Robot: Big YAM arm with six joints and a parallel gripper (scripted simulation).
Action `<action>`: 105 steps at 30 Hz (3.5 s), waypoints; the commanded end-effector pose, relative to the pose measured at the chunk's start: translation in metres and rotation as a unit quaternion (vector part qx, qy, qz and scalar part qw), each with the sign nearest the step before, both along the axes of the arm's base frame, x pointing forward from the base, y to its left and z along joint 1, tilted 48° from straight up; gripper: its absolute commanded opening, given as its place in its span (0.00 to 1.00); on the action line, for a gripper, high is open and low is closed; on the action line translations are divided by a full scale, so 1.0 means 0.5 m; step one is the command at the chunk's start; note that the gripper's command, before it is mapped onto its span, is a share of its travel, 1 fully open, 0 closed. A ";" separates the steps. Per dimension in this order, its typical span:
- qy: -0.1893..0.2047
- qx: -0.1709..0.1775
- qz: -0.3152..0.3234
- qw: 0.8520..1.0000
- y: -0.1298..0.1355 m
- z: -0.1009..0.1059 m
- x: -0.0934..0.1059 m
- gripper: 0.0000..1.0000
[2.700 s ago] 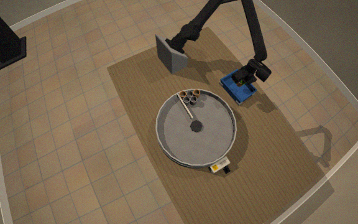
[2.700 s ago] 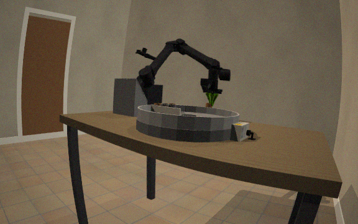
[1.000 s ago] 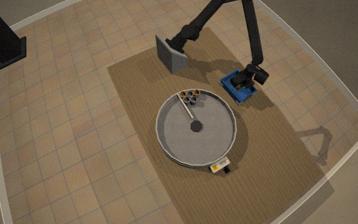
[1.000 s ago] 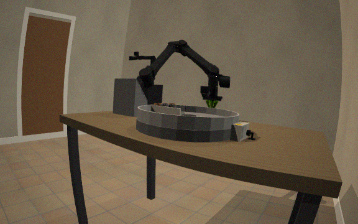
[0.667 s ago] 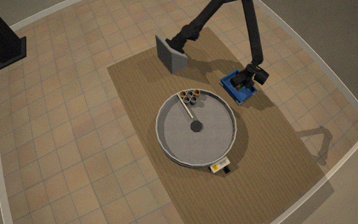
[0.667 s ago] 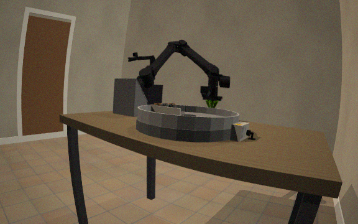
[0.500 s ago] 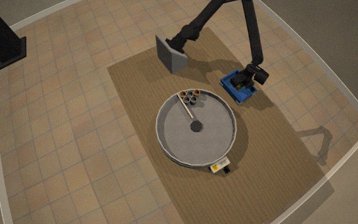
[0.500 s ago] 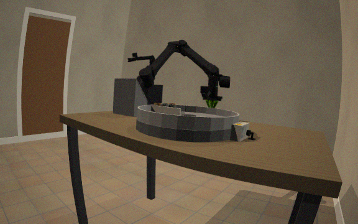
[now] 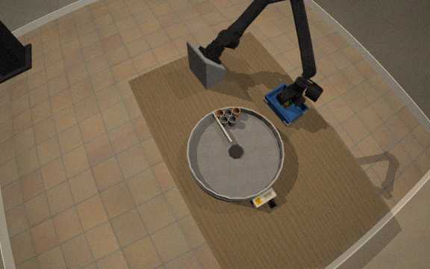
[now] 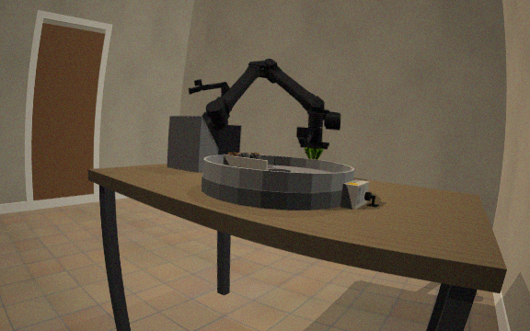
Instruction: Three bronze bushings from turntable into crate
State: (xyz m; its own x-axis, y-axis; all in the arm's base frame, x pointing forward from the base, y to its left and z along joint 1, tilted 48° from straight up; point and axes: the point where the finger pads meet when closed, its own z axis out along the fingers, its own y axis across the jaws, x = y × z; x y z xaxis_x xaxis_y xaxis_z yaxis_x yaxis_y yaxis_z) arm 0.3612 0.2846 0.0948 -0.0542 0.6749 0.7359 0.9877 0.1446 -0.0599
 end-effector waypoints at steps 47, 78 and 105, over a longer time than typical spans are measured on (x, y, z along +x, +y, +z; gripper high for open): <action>0.004 -0.002 0.000 1.000 0.008 -0.012 -0.001 0.00; 0.006 -0.003 -0.002 1.000 0.012 -0.023 -0.004 0.00; 0.006 -0.003 -0.002 1.000 0.012 -0.023 -0.004 0.00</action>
State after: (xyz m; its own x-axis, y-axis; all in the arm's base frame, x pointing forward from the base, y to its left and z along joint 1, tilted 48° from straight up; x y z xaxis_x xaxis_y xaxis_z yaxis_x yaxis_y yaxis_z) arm 0.3595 0.2891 0.0896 -0.0544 0.6744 0.7363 0.9877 0.1448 -0.0596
